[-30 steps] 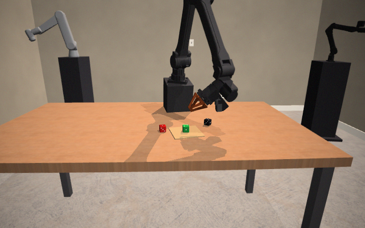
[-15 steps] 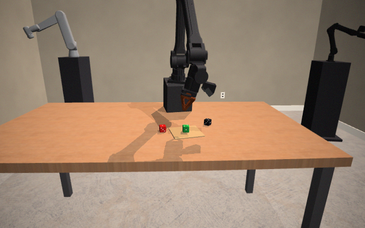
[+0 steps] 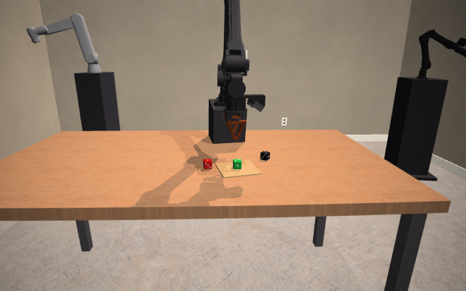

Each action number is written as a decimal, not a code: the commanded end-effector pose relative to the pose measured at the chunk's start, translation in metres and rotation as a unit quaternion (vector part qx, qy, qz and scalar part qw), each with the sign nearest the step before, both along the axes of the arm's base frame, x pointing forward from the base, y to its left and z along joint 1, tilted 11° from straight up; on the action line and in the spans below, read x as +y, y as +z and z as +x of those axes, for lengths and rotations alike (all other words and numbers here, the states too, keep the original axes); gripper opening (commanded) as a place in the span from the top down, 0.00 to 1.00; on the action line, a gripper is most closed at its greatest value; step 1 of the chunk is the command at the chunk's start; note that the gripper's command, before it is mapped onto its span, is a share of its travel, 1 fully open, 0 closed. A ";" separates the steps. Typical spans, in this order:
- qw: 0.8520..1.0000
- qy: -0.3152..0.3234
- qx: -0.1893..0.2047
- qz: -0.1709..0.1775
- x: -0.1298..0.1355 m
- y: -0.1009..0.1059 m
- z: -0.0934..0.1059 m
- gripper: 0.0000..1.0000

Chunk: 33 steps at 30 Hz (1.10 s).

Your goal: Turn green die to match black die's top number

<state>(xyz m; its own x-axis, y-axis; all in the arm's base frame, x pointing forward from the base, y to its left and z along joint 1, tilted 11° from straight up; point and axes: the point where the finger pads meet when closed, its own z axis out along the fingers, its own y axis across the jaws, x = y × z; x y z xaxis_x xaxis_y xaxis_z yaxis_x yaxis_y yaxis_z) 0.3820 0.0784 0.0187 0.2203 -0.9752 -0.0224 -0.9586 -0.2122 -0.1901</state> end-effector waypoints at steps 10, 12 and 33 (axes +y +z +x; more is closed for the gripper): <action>1.000 0.013 -0.027 0.002 0.002 0.029 0.020 0.00; 1.000 0.013 -0.027 0.002 0.001 0.034 0.019 0.00; 1.000 0.011 -0.013 -0.001 -0.004 0.081 0.006 0.00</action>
<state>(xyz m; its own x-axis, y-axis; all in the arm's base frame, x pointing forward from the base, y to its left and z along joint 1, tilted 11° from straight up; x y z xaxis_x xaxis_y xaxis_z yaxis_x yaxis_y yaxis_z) 0.3732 0.0746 0.0868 0.2363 -0.9715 -0.0175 -0.9540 -0.2285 -0.1940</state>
